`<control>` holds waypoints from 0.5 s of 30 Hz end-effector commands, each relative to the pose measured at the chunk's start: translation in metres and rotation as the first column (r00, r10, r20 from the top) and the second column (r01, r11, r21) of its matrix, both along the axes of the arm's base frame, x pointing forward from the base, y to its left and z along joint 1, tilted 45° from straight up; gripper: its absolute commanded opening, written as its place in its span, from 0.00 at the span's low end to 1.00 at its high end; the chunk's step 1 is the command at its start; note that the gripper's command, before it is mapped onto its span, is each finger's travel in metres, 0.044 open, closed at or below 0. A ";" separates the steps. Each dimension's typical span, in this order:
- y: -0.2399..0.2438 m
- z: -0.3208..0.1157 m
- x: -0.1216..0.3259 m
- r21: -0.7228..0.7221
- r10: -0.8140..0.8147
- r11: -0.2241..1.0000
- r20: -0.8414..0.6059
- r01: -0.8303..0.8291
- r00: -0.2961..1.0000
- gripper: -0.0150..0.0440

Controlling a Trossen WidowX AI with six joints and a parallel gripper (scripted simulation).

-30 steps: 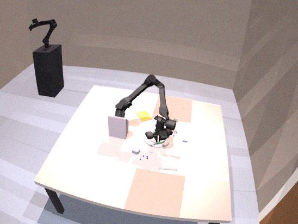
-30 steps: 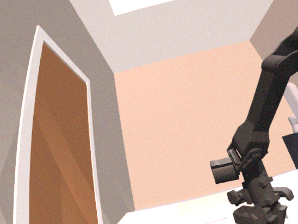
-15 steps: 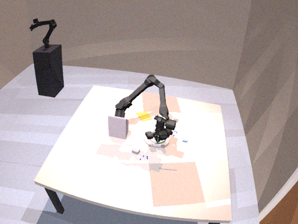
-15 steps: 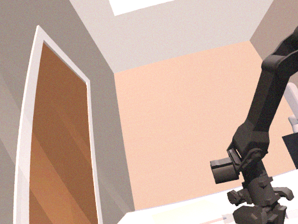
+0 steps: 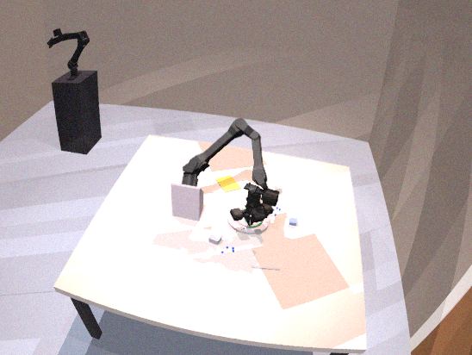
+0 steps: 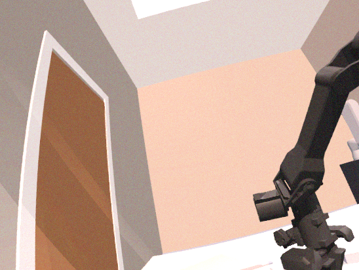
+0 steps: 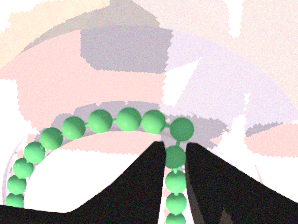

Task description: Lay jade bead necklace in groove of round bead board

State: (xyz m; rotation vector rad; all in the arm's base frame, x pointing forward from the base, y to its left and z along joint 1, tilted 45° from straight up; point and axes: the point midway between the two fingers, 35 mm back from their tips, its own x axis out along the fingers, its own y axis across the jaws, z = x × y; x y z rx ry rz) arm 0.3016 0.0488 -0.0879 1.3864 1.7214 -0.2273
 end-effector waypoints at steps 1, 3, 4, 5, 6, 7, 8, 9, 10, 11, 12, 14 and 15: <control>0.000 0.000 0.000 0.000 0.000 1.000 -0.001 0.000 1.000 0.25; -0.003 0.003 -0.002 0.003 -0.003 1.000 -0.006 0.003 1.000 0.25; -0.004 0.004 -0.002 0.005 -0.004 1.000 -0.009 0.004 1.000 0.25; -0.004 0.005 -0.003 0.005 -0.004 1.000 -0.009 0.004 1.000 0.25; -0.004 0.004 -0.003 0.005 -0.004 1.000 -0.009 0.004 1.000 0.25; -0.005 0.003 -0.003 0.005 -0.004 1.000 -0.009 0.004 1.000 0.25; -0.007 0.002 -0.004 0.005 -0.004 1.000 -0.009 0.004 1.000 0.25; -0.009 0.000 -0.006 0.004 -0.004 1.000 -0.009 0.004 1.000 0.25; -0.011 -0.002 -0.007 0.004 -0.004 1.000 -0.009 0.004 1.000 0.25; -0.012 -0.003 -0.008 0.004 -0.004 1.000 -0.010 0.004 1.000 0.25; -0.013 -0.004 -0.009 0.004 -0.004 1.000 -0.010 0.004 1.000 0.25; -0.013 -0.005 -0.009 0.004 -0.004 1.000 -0.010 0.004 1.000 0.25; -0.013 -0.005 -0.009 0.004 -0.004 1.000 -0.010 0.004 1.000 0.25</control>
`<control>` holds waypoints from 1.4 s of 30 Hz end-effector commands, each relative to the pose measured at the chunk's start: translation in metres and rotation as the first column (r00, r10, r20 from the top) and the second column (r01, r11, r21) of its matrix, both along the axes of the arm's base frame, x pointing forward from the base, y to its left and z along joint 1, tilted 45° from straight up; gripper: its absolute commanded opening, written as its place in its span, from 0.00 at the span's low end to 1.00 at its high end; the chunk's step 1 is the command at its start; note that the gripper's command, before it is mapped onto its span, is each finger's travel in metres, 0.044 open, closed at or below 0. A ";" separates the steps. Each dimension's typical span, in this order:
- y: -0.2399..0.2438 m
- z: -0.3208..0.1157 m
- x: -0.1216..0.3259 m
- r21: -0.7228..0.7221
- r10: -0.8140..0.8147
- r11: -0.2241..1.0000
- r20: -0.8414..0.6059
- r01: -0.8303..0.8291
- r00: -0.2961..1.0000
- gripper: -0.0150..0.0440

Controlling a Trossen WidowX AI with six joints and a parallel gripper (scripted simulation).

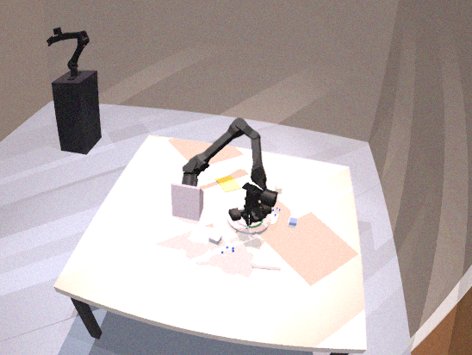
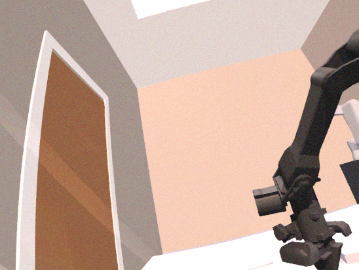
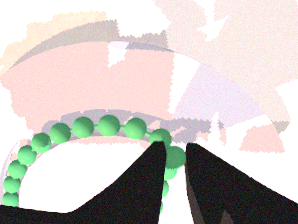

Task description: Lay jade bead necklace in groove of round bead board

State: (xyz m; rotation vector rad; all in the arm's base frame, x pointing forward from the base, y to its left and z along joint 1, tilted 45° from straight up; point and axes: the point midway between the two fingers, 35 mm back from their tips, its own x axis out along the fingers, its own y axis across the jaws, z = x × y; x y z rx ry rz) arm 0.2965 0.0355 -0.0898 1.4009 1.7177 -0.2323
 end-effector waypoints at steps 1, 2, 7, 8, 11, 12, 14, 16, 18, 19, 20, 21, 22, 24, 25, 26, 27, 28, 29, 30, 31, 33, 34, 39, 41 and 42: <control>0.000 -0.003 -0.004 -0.001 0.008 1.000 -0.006 -0.008 1.000 0.25; 0.000 -0.003 -0.004 -0.001 0.008 1.000 -0.006 -0.008 1.000 0.25; 0.002 -0.004 -0.004 -0.001 0.008 1.000 -0.006 -0.008 1.000 0.25; 0.003 -0.005 -0.004 -0.001 0.008 1.000 -0.006 -0.008 1.000 0.25; 0.005 -0.008 -0.004 0.000 0.008 1.000 -0.006 -0.008 1.000 0.25; 0.005 -0.008 -0.004 0.000 0.008 1.000 -0.006 -0.008 1.000 0.25; 0.005 -0.008 -0.004 0.000 0.008 1.000 -0.006 -0.008 1.000 0.25; 0.003 -0.006 -0.001 -0.002 0.009 1.000 0.003 -0.009 1.000 0.30; 0.003 -0.006 -0.001 -0.002 0.009 1.000 0.003 -0.009 1.000 0.39; 0.003 -0.006 -0.001 -0.002 0.009 1.000 0.003 -0.009 1.000 0.43; 0.003 -0.006 -0.001 -0.002 0.009 1.000 0.003 -0.009 1.000 0.48; 0.003 -0.006 -0.001 -0.002 0.009 1.000 0.003 -0.009 1.000 0.52; 0.003 -0.006 -0.001 -0.002 0.009 1.000 0.003 -0.009 1.000 0.57; 0.003 -0.006 -0.001 -0.002 0.009 1.000 0.003 -0.009 1.000 0.65; 0.003 -0.006 -0.001 -0.002 0.009 1.000 0.003 -0.009 1.000 0.70; 0.003 -0.006 -0.001 -0.002 0.009 1.000 0.003 -0.009 1.000 0.74; 0.003 -0.006 -0.001 -0.002 0.009 1.000 0.003 -0.009 1.000 0.79; 0.003 -0.006 -0.002 -0.001 0.009 1.000 0.003 -0.009 1.000 0.83; 0.002 -0.005 -0.002 -0.001 0.009 1.000 0.000 -0.009 1.000 0.88; 0.001 -0.004 -0.003 -0.001 0.008 1.000 -0.003 -0.008 1.000 0.92; 0.000 -0.003 -0.004 -0.001 0.008 1.000 -0.006 -0.008 1.000 0.97; 0.001 -0.004 -0.003 -0.001 0.007 1.000 -0.005 -0.007 1.000 1.00; 0.000 -0.003 -0.003 -0.001 0.008 1.000 -0.006 -0.008 1.000 1.00; 0.000 -0.003 -0.003 -0.001 0.008 1.000 -0.006 -0.008 1.000 1.00; 0.000 -0.003 -0.003 -0.001 0.008 1.000 -0.006 -0.008 1.000 1.00; 0.000 -0.003 -0.003 -0.001 0.008 1.000 -0.006 -0.008 1.000 1.00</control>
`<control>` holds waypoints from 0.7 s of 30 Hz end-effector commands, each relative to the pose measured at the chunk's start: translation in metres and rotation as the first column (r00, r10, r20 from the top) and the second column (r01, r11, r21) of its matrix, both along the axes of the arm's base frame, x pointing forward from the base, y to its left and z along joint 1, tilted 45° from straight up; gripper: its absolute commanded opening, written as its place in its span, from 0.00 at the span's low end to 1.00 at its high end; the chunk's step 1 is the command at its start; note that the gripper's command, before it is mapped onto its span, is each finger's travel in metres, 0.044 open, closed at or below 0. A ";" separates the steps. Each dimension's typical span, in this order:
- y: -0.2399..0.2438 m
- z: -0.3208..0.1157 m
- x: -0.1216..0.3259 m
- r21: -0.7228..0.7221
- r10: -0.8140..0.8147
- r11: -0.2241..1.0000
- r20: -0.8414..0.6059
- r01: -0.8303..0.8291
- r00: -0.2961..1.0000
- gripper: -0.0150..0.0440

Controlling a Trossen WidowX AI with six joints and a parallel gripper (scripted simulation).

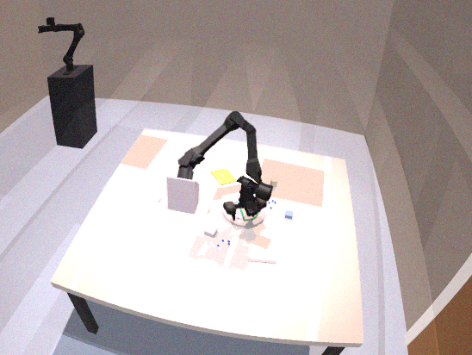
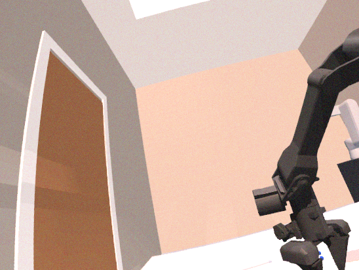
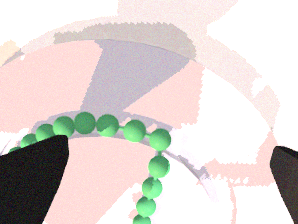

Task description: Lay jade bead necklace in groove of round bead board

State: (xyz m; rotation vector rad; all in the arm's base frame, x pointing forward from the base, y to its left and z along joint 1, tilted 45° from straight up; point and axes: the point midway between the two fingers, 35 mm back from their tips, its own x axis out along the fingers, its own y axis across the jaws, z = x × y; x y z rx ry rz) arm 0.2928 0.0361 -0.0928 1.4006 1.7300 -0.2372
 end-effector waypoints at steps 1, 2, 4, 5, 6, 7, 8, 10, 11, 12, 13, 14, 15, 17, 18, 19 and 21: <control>-0.001 0.000 0.001 -0.003 0.005 1.000 0.005 -0.005 1.000 1.00; -0.001 0.000 0.001 -0.003 0.005 1.000 0.005 -0.005 1.000 1.00; -0.001 0.000 0.001 -0.003 0.005 1.000 0.005 -0.005 1.000 1.00; -0.001 0.000 0.001 -0.003 0.005 1.000 0.005 -0.005 1.000 1.00; -0.001 0.000 0.001 -0.003 0.005 1.000 0.005 -0.005 1.000 1.00; -0.001 0.000 0.001 -0.003 0.005 1.000 0.005 -0.005 1.000 1.00; -0.001 0.000 0.001 -0.003 0.005 1.000 0.005 -0.005 1.000 1.00; -0.001 0.000 0.001 -0.003 0.005 1.000 0.005 -0.005 1.000 1.00; -0.001 0.000 0.001 -0.003 0.005 1.000 0.005 -0.005 1.000 1.00; -0.001 0.000 0.001 -0.003 0.005 1.000 0.005 -0.005 1.000 1.00; -0.001 0.000 0.001 -0.003 0.005 1.000 0.005 -0.005 1.000 1.00; -0.001 0.000 0.001 -0.003 0.005 1.000 0.005 -0.005 1.000 1.00; -0.001 0.000 0.001 -0.003 0.005 1.000 0.005 -0.005 1.000 1.00; -0.001 0.000 0.001 -0.003 0.005 1.000 0.005 -0.005 1.000 1.00; -0.001 0.001 0.001 -0.003 0.002 1.000 0.003 -0.002 1.000 0.96; -0.002 0.004 0.001 -0.003 -0.005 1.000 -0.004 0.005 1.000 0.91; -0.008 0.016 0.001 -0.003 -0.033 0.999 -0.031 0.033 0.999 0.82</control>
